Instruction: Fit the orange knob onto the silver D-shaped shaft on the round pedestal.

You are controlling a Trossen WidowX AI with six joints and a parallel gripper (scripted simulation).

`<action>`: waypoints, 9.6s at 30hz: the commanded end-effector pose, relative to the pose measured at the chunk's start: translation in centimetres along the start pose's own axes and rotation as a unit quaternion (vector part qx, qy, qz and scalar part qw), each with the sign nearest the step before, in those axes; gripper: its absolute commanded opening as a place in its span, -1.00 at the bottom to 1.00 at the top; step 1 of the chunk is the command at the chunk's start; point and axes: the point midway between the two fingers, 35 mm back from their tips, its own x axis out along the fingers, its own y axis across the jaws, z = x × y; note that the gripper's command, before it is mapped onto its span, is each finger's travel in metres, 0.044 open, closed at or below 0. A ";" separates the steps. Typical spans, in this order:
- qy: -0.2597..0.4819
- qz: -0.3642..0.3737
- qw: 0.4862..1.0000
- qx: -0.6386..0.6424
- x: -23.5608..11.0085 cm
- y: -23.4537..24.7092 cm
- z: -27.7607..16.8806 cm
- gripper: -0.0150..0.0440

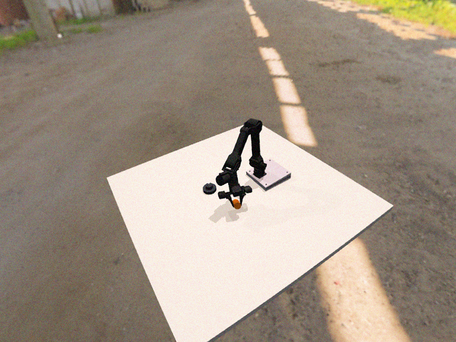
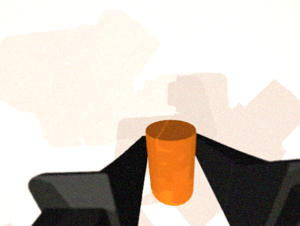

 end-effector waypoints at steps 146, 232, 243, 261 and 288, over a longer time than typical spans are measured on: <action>0.221 -0.004 0.975 0.005 -11.0 0.3 0.4 1.00; 0.131 -0.178 0.592 0.775 -2.4 0.0 -3.5 1.00; 0.132 -0.178 0.592 0.775 -0.9 0.1 -4.4 1.00; 0.132 -0.178 0.592 0.775 -0.4 0.1 -4.6 0.04; 0.130 -0.178 0.598 0.771 -10.1 -1.0 0.3 -0.49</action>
